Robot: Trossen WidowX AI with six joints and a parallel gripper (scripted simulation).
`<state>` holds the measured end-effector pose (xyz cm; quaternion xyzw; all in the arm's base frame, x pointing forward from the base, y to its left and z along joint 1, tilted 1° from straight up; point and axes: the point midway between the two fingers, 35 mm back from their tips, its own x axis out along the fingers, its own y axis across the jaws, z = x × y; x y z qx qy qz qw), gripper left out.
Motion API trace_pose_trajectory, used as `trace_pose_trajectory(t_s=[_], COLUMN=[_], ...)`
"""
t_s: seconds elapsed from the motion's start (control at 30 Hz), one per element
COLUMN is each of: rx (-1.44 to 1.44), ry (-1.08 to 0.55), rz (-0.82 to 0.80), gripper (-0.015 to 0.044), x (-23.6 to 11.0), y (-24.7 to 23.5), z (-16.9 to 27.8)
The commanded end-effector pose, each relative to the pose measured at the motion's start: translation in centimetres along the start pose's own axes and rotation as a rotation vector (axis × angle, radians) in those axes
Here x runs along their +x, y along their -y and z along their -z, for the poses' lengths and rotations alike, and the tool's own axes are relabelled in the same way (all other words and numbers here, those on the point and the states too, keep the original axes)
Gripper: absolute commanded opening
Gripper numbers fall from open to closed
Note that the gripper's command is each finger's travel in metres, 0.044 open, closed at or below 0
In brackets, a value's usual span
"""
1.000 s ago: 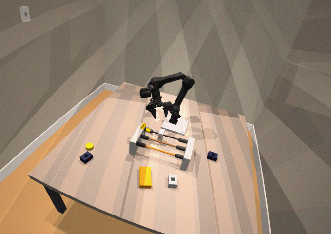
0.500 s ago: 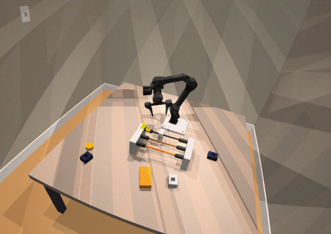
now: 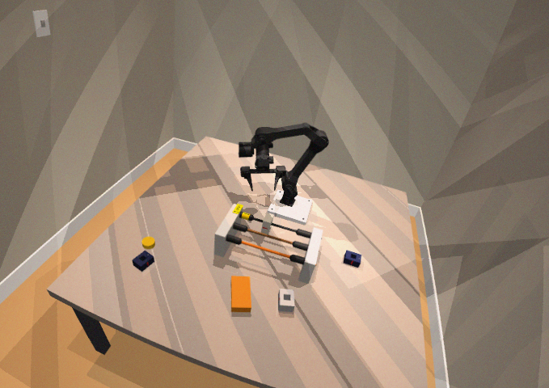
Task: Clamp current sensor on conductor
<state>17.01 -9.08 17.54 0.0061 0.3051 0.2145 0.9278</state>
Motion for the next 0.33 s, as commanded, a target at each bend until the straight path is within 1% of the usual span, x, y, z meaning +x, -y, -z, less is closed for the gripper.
trace_pose_trajectory(t_s=[0.0,0.13,0.27,0.3], rx=[0.008,0.020,0.254,0.108], ry=[-0.005,-0.011,-0.142,-0.054], rz=[-0.001,-0.006,-0.069,-0.030], gripper=[0.0440,0.0440,0.0440,0.0440], x=[0.01,0.05,0.97,0.35], y=[0.00,-0.02,-0.31,-0.14], z=[0.06,0.05,-0.28,-0.02])
